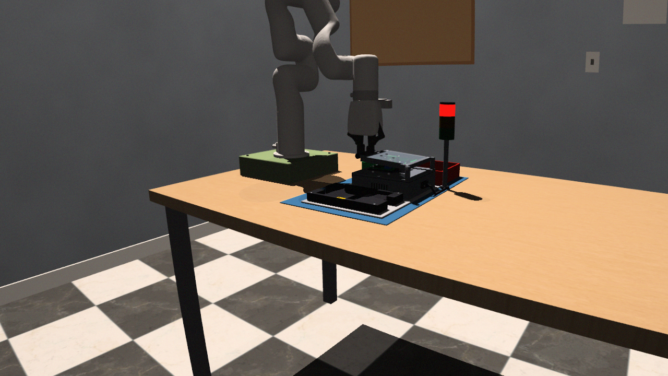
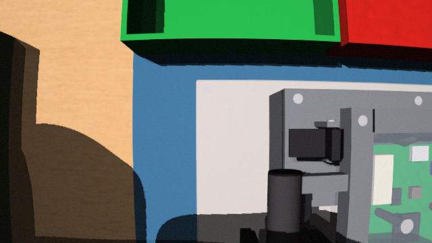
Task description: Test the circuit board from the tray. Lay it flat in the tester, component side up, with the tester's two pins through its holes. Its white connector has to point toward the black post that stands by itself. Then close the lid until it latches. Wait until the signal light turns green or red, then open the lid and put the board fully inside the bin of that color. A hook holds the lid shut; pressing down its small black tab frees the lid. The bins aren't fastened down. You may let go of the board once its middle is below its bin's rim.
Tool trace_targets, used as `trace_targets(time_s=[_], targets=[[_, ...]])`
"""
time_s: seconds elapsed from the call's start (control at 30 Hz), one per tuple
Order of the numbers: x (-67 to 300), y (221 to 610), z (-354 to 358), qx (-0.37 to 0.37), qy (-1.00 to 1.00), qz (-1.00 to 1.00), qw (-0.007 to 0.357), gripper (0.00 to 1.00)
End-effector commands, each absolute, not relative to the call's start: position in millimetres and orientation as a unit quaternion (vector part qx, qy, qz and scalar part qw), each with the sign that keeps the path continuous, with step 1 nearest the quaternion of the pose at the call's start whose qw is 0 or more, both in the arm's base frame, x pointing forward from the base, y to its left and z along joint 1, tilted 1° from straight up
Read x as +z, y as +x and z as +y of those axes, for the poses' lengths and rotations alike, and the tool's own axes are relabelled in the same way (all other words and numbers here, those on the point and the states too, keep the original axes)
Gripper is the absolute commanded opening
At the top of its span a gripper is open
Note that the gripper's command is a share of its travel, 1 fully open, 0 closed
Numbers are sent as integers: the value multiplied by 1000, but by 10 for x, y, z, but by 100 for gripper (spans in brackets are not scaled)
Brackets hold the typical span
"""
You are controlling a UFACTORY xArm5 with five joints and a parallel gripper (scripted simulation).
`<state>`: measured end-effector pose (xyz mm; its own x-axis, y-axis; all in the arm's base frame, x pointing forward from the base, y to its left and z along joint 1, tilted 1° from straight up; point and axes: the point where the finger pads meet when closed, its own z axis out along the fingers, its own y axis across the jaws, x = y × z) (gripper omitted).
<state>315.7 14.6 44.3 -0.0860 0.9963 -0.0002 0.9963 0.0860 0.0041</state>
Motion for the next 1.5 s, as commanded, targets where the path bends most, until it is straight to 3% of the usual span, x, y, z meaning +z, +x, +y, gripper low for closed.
trace_targets(time_s=[0.0, 0.17, 0.2, 1.47], targets=[[440, 3173, 147, 3, 676, 737, 3, 28], [440, 3173, 147, 3, 676, 737, 3, 28], [440, 3173, 147, 3, 676, 737, 3, 0], [440, 3173, 147, 3, 676, 737, 3, 0]])
